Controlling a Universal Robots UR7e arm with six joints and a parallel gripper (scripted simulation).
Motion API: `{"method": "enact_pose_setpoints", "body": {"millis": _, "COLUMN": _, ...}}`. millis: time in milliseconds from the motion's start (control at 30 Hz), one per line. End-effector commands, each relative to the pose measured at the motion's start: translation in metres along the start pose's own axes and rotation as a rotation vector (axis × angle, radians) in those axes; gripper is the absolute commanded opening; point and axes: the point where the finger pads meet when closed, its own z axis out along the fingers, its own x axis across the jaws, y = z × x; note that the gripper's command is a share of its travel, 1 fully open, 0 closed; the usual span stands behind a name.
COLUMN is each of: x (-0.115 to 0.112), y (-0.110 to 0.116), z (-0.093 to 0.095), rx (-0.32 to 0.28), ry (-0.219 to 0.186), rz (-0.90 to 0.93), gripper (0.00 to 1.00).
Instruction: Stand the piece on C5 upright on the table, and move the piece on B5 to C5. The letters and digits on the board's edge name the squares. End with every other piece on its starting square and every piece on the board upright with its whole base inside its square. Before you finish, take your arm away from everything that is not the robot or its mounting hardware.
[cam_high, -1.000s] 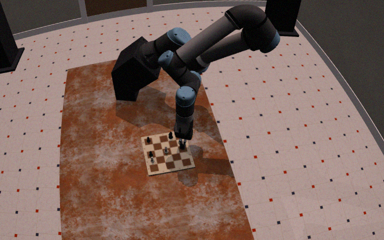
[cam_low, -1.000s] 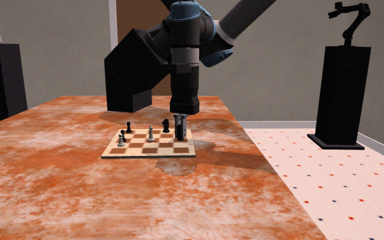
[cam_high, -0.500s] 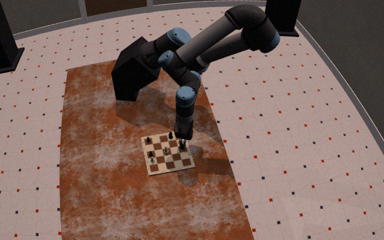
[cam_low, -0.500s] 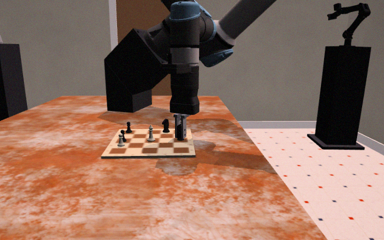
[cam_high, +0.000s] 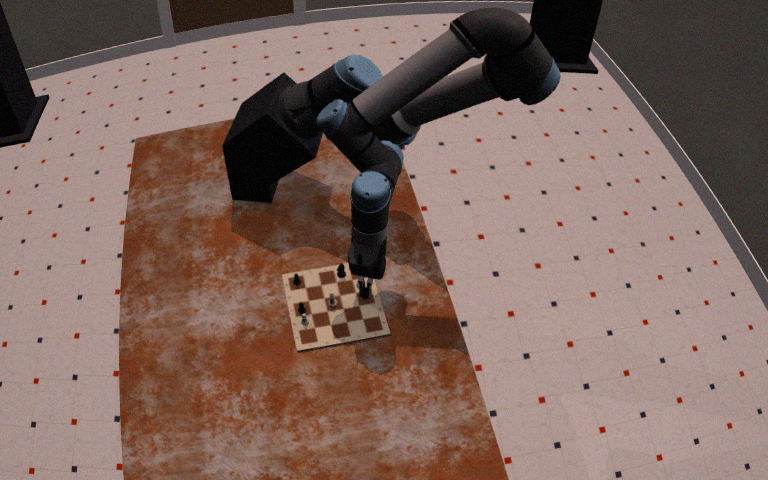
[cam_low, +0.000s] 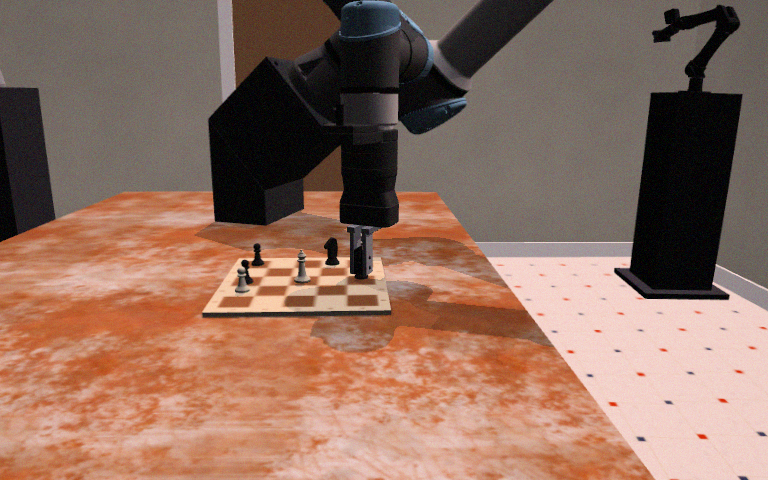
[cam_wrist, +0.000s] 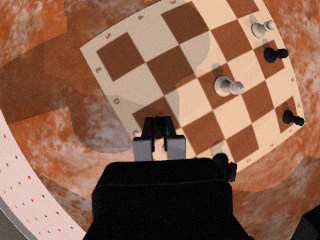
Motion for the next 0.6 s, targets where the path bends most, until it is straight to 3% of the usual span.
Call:
{"method": "enact_pose_setpoints", "body": {"millis": 0, "x": 0.0, "y": 0.0, "z": -0.004, "rx": 0.001, "ry": 0.0, "rz": -0.001, "gripper": 0.0}}
{"method": "enact_pose_setpoints", "body": {"millis": 567, "x": 0.0, "y": 0.0, "z": -0.043, "rx": 0.001, "ry": 0.0, "rz": -0.001, "gripper": 0.0}}
